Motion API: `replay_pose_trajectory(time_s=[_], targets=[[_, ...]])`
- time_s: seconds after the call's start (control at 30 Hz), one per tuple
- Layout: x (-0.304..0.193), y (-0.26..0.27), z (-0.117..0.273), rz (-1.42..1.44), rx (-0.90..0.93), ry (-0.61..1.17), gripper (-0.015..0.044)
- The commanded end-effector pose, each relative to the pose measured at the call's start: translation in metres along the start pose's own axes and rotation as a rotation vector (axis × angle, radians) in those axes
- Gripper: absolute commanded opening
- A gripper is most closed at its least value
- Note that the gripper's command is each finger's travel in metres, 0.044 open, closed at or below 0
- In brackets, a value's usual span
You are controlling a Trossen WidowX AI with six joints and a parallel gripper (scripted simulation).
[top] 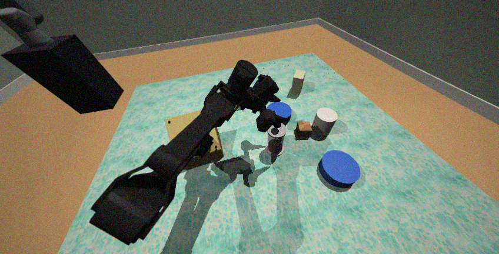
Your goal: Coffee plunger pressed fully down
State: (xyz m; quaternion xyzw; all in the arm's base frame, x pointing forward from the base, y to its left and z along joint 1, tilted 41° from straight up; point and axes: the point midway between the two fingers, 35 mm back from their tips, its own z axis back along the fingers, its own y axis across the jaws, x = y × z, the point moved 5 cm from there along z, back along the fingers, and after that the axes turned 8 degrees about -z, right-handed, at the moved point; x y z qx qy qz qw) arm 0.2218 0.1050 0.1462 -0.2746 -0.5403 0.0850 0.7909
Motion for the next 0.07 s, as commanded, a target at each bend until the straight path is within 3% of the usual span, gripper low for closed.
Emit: replay_pose_trajectory(time_s=[0.0,0.03], targets=[[0.0252,-0.0147,0.0329,-0.016,-0.041,-0.023,0.044],[0.0252,-0.0147,0.0329,-0.016,-0.041,-0.023,0.044]])
